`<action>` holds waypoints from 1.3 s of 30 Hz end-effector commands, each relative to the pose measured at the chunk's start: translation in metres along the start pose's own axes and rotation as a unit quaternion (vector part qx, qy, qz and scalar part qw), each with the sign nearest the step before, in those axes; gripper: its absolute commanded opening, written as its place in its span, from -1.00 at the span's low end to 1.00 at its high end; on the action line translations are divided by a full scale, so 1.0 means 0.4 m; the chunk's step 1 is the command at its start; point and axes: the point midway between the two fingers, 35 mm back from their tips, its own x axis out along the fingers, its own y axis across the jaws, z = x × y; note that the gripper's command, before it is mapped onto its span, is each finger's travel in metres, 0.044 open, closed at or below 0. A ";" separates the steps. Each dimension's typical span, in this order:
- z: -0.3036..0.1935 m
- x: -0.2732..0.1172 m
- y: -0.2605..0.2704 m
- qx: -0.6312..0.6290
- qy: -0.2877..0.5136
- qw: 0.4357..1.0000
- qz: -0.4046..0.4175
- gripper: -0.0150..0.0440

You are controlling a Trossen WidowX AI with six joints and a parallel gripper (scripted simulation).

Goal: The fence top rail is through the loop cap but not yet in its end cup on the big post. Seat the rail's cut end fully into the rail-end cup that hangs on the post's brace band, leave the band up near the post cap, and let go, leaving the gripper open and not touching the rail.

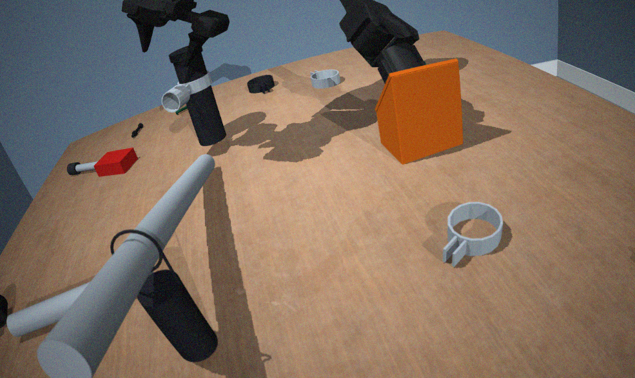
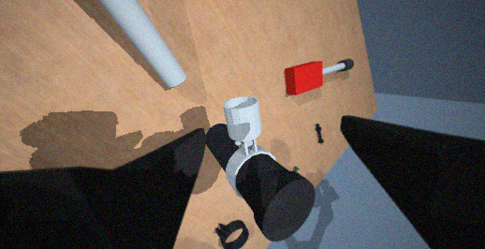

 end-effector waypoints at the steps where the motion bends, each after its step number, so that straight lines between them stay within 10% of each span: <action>1: -0.023 0.005 -0.002 -0.035 0.009 0.999 -0.002 1.00; 39: -0.026 0.205 0.059 -0.033 0.008 0.999 0.001 1.00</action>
